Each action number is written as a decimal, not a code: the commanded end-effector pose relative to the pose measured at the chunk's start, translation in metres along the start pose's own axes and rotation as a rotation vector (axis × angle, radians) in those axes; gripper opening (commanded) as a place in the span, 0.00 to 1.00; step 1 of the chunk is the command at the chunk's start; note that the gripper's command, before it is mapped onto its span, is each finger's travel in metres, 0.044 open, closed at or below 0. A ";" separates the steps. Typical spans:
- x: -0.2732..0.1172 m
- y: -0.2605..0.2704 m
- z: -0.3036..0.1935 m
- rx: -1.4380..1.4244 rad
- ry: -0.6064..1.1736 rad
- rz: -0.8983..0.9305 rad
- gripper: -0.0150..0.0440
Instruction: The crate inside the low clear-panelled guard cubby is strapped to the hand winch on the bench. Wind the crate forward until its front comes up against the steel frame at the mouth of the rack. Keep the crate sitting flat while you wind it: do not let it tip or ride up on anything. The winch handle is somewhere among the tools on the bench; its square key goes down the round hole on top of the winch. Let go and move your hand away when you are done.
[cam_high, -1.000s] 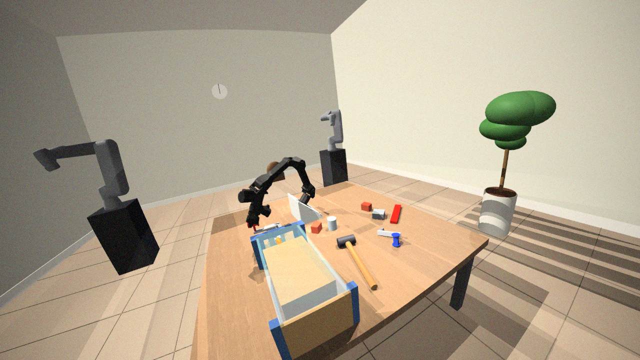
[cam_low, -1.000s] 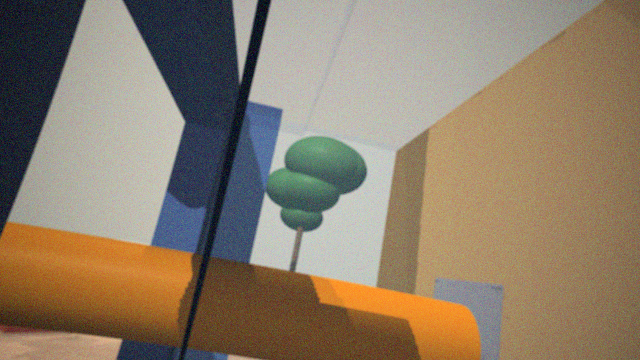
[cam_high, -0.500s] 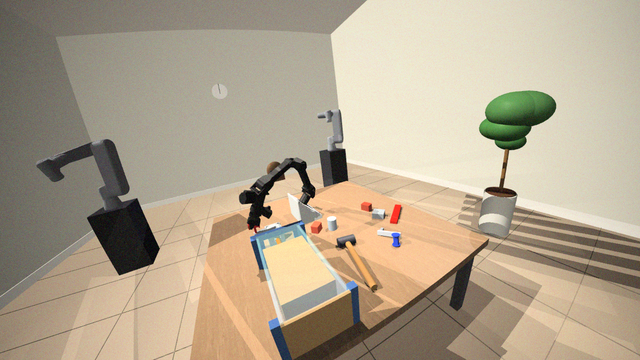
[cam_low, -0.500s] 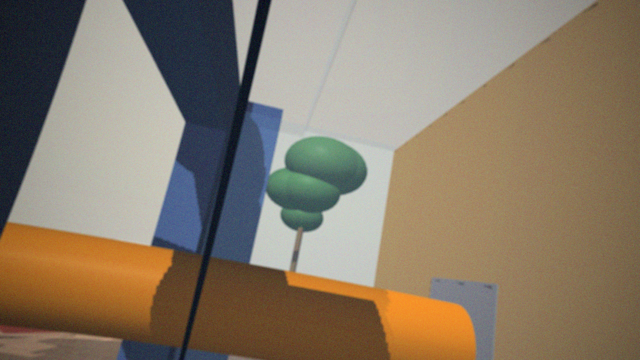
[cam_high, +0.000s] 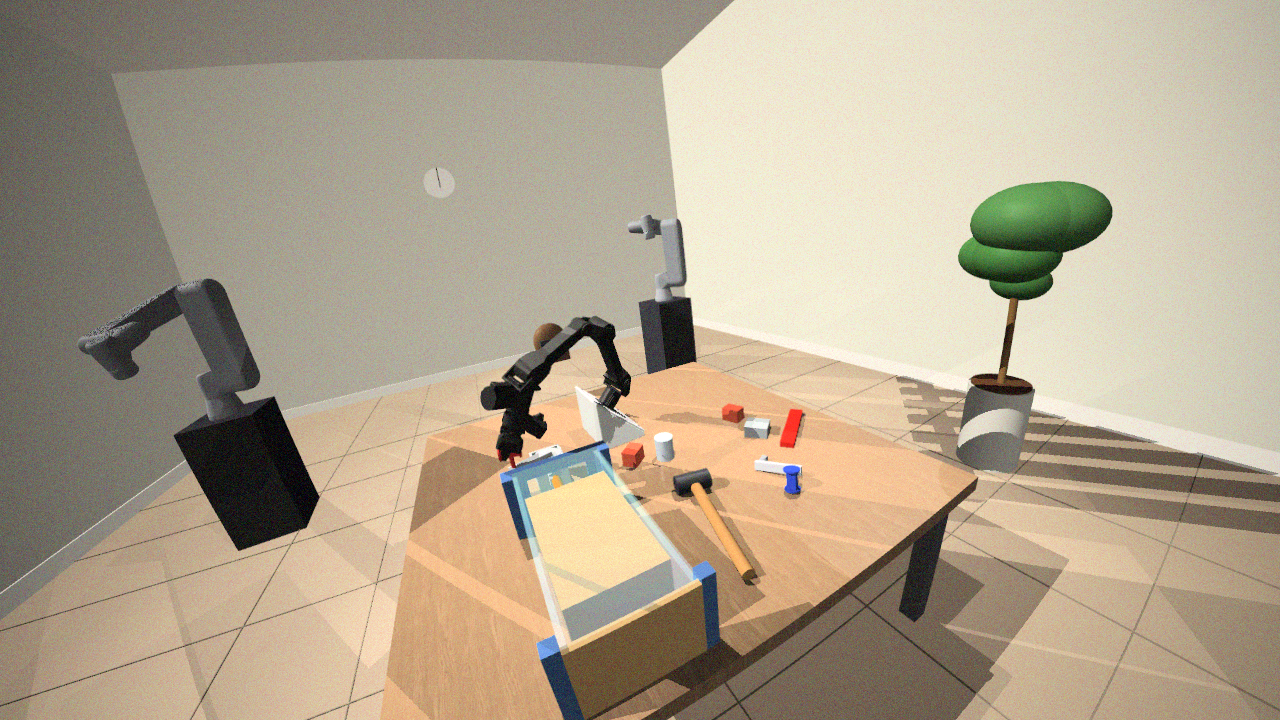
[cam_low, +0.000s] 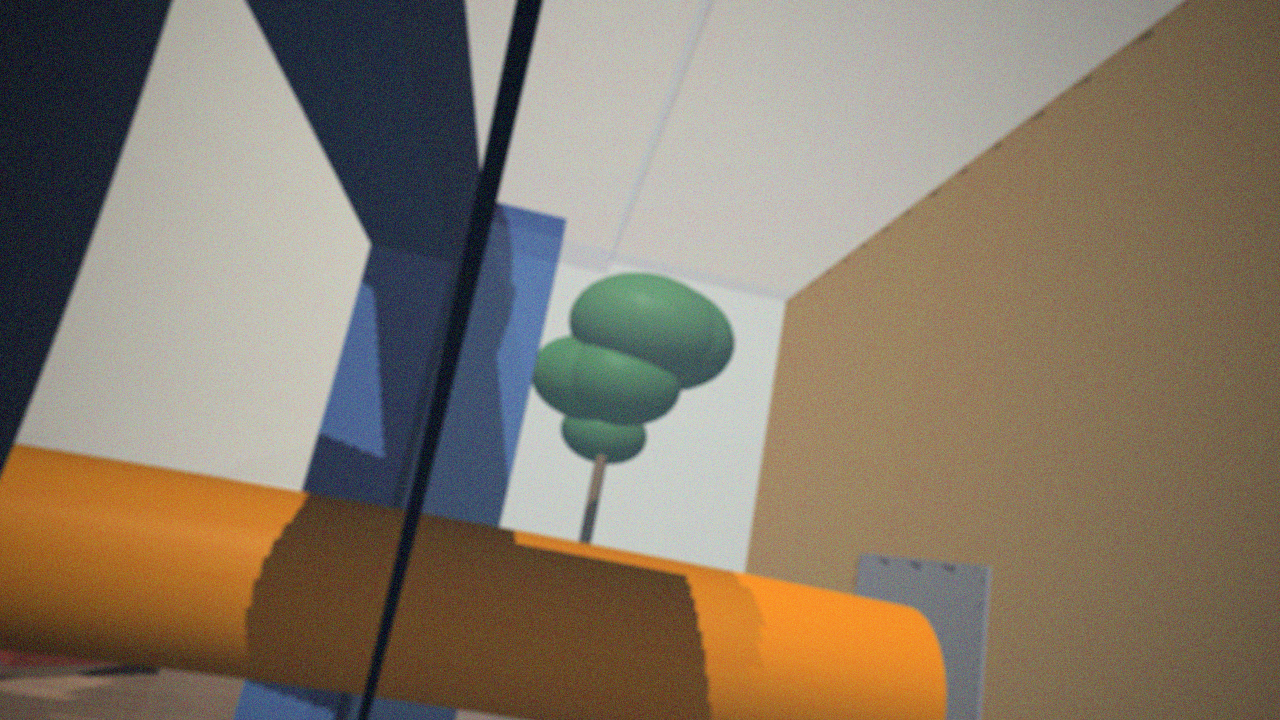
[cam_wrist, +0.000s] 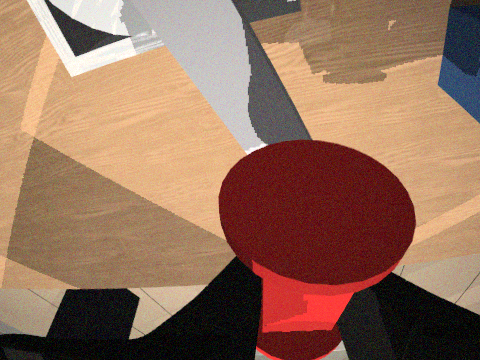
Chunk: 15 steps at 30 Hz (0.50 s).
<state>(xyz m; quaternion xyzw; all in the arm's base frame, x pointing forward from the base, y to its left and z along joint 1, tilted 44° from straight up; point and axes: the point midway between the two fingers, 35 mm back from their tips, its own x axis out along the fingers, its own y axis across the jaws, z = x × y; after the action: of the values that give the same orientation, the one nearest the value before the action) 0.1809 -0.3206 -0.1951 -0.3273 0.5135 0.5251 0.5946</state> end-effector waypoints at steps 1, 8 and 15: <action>-0.001 -0.014 0.013 -0.014 -0.031 -0.024 0.25; -0.003 -0.020 0.018 -0.014 -0.031 -0.024 0.25; -0.006 -0.025 0.023 -0.014 -0.032 -0.025 0.25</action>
<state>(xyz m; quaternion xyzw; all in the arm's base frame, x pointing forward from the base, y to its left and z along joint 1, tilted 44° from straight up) 0.1937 -0.3174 -0.1918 -0.3271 0.5153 0.5239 0.5942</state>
